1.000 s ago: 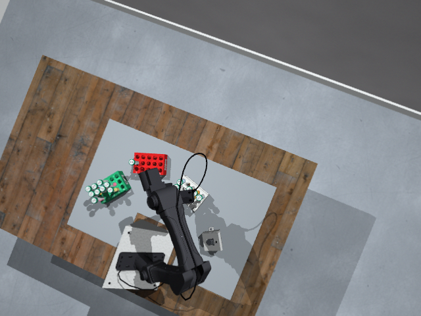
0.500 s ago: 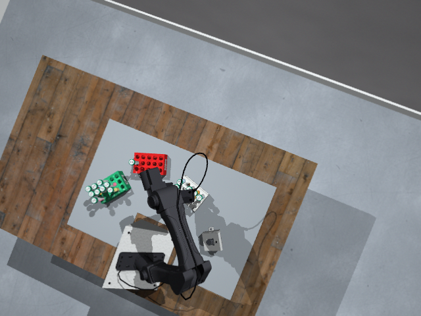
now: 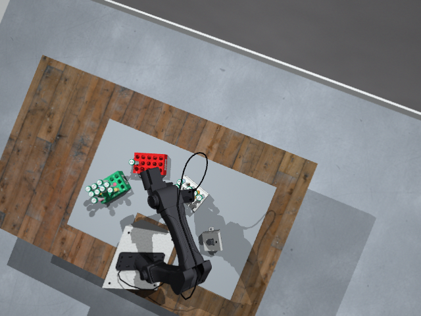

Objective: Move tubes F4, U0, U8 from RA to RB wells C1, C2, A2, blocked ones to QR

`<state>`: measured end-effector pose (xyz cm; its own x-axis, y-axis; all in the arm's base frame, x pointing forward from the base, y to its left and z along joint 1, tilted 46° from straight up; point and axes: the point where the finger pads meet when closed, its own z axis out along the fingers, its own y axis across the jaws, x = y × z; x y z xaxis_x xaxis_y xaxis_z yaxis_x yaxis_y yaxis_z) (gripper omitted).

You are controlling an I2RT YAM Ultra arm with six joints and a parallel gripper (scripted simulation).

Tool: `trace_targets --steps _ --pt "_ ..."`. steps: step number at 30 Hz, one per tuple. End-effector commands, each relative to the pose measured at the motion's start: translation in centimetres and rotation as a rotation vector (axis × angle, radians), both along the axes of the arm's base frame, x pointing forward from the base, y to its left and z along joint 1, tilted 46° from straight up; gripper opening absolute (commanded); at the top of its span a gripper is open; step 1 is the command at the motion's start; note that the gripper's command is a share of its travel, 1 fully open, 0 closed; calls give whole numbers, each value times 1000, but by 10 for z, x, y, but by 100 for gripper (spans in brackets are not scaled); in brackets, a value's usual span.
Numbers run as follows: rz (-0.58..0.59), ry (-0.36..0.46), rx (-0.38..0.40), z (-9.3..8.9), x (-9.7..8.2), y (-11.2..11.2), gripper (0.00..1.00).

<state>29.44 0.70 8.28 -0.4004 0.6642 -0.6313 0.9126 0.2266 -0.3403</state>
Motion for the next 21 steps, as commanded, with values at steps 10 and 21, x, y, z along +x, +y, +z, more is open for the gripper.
trace_targets --steps 10,21 --pt "22 -22 -8 2 1 -5 0" --pt "25 -28 -6 1 2 -5 0"
